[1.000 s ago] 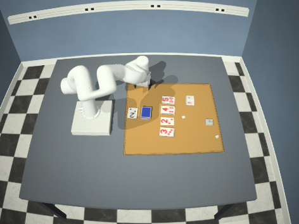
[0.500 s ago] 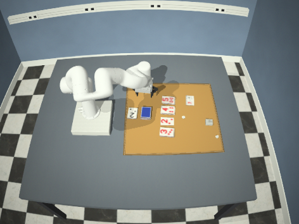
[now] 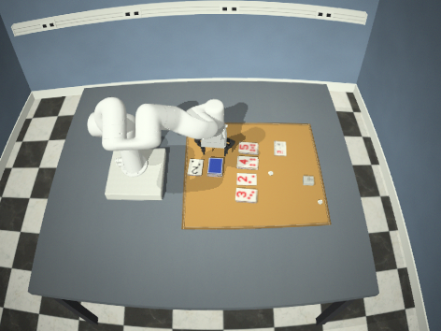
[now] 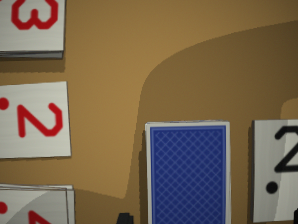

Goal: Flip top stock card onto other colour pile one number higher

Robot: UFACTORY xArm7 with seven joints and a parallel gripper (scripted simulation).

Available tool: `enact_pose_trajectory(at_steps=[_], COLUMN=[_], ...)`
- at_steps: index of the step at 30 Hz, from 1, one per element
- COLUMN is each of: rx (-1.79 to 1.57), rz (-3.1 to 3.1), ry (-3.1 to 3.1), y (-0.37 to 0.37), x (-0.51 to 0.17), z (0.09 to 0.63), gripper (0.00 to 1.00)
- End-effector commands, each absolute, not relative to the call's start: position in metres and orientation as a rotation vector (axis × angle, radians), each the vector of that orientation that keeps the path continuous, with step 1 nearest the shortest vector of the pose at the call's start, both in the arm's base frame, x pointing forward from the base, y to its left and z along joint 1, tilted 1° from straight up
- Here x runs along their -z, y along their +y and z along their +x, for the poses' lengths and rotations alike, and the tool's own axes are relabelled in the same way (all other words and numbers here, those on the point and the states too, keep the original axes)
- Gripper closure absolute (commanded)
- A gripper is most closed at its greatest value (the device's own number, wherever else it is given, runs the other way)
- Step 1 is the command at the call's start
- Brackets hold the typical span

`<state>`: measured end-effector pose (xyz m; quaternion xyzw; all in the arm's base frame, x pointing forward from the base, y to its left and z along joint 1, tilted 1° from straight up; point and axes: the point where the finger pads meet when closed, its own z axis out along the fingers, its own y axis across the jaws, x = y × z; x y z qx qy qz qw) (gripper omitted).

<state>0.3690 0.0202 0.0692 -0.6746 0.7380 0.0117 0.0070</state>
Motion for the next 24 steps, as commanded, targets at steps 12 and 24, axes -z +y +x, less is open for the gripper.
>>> enact_pose_trajectory(at_steps=[12, 24], rx=[-0.015, -0.015], rz=[-2.127, -2.127], ry=[2.305, 2.305], y=[0.0086, 0.0083], x=[-0.0674, -0.0673], z=[0.3711, 0.3711], gripper=[0.00, 0.00])
